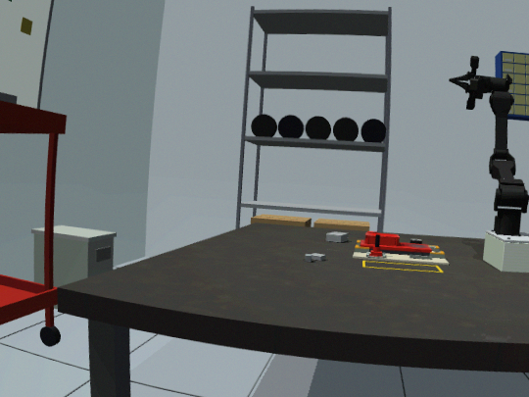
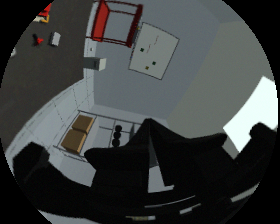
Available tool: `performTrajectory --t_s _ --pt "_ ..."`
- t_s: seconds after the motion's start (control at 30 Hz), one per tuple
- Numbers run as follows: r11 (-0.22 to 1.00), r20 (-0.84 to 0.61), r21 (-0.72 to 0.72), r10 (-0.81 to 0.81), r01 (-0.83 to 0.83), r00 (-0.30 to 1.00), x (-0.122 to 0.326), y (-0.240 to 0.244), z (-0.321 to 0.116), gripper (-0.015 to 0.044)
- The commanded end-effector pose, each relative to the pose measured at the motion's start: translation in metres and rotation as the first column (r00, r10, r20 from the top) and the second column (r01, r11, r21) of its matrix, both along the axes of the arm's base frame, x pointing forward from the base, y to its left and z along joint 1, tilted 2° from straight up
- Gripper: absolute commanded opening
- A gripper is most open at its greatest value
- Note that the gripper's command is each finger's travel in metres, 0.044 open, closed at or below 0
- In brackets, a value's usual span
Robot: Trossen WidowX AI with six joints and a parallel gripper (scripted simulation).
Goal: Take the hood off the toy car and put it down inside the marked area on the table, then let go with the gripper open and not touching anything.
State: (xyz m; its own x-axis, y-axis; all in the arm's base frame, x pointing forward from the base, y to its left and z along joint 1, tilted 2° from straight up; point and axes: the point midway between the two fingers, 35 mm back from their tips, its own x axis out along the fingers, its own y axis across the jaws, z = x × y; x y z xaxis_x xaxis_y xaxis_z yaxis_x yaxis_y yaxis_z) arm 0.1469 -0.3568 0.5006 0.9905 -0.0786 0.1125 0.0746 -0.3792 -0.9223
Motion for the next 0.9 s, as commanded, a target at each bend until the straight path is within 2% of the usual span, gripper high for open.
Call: performTrajectory --t_s 0.0,0.17,0.33,0.4,0.53,0.7,0.87 --pt "1.000 0.003 -0.008 -0.006 0.006 1.000 -0.001 0.001 0.002 0.0026" --pt "0.960 0.072 -0.243 -0.128 0.142 0.989 -0.029 0.034 0.045 0.0157" --pt "0.831 0.158 -0.488 -0.216 0.267 0.963 -0.047 0.073 0.084 0.0289" --pt "0.757 0.220 -0.566 -0.241 0.325 0.945 -0.052 0.094 0.104 0.0341" --pt "0.525 0.294 -0.748 -0.285 0.406 0.912 -0.062 0.142 0.131 0.0440" --pt "0.166 0.384 -0.880 -0.303 0.445 0.872 -0.063 0.207 0.156 0.0440" --pt "-0.221 0.459 -0.886 -0.280 0.409 0.843 -0.049 0.274 0.167 0.0440"
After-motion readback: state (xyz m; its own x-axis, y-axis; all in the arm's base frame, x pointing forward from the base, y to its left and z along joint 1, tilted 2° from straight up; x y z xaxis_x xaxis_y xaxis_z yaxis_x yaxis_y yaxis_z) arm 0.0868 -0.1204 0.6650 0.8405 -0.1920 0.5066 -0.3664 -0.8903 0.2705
